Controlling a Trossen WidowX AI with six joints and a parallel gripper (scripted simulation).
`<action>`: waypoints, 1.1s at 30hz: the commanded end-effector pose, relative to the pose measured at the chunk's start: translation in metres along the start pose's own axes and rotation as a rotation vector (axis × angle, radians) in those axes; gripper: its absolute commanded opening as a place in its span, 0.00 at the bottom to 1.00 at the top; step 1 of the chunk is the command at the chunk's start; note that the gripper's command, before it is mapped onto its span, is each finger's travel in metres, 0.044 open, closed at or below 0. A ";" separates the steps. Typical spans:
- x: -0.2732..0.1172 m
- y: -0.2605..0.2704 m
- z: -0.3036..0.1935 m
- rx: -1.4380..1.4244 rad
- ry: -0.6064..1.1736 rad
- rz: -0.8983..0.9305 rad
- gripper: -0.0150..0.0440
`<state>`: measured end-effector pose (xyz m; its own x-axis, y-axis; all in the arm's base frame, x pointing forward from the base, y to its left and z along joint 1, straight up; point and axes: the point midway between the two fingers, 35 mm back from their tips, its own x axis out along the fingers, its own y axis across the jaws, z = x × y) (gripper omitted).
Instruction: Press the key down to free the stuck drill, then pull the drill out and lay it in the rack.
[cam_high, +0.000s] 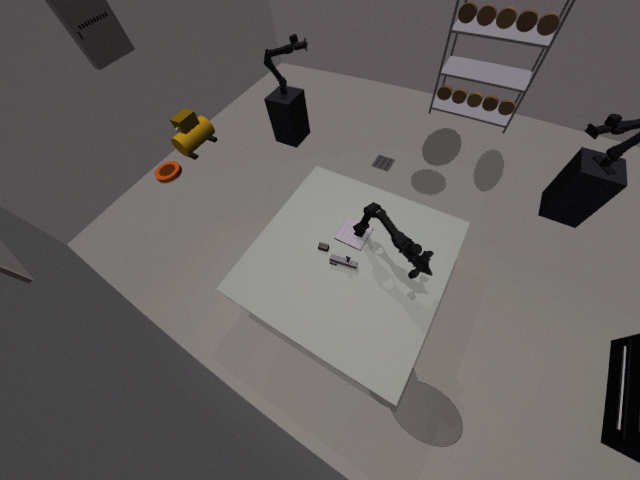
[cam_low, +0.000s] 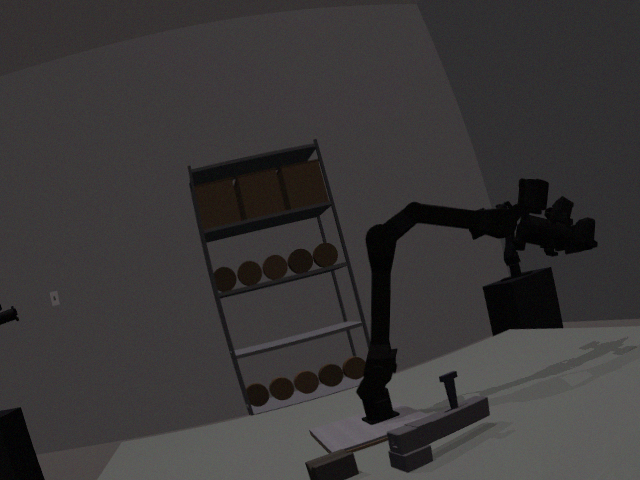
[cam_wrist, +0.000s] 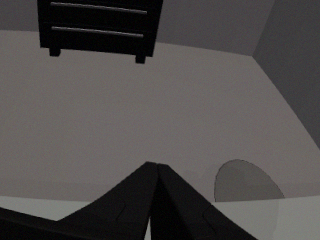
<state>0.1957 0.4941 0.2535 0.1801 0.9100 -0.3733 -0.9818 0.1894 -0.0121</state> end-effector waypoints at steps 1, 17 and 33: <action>-0.031 -0.058 -0.036 0.103 0.148 -0.129 0.25; -0.223 -0.182 -0.185 0.629 0.703 -0.559 0.25; -0.363 -0.152 -0.246 1.059 1.015 -0.723 0.25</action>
<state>0.2710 0.0504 0.1605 0.0422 0.0175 -0.9990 -0.1812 0.9834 0.0095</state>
